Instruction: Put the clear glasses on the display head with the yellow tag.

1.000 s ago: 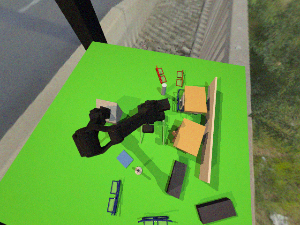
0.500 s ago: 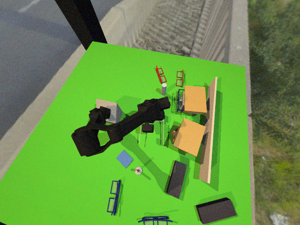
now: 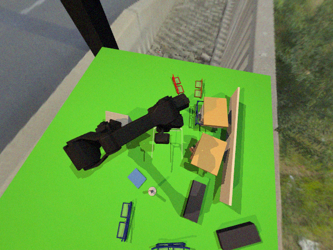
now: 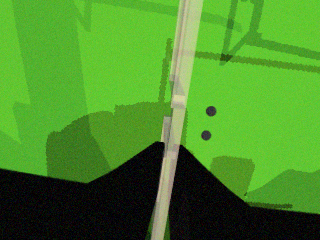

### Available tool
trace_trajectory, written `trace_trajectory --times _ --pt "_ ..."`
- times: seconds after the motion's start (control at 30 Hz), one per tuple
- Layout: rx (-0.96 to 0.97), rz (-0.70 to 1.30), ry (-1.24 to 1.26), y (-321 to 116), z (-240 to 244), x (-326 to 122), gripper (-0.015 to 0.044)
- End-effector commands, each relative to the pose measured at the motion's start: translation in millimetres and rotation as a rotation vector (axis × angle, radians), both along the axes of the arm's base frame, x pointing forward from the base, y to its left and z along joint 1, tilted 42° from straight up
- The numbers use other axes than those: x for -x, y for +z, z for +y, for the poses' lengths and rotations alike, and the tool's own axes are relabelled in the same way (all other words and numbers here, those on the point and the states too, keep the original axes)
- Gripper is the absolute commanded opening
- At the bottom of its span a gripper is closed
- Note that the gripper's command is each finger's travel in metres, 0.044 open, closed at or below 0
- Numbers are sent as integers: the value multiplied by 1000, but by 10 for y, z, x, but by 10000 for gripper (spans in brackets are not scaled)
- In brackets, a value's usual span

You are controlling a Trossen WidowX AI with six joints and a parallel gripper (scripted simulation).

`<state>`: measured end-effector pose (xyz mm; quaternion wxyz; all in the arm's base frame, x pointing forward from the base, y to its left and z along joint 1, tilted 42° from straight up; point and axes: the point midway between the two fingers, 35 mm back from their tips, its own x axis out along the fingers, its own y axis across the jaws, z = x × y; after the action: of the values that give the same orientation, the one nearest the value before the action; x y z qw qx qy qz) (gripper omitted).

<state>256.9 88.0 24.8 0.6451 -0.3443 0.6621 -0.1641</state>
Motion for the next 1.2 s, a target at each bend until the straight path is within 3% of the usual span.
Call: trace_trajectory --times 0.0,1.17 --pt "-6 -6 -9 74 43 17 0" --pt "-334 260 446 994 -608 265 0"
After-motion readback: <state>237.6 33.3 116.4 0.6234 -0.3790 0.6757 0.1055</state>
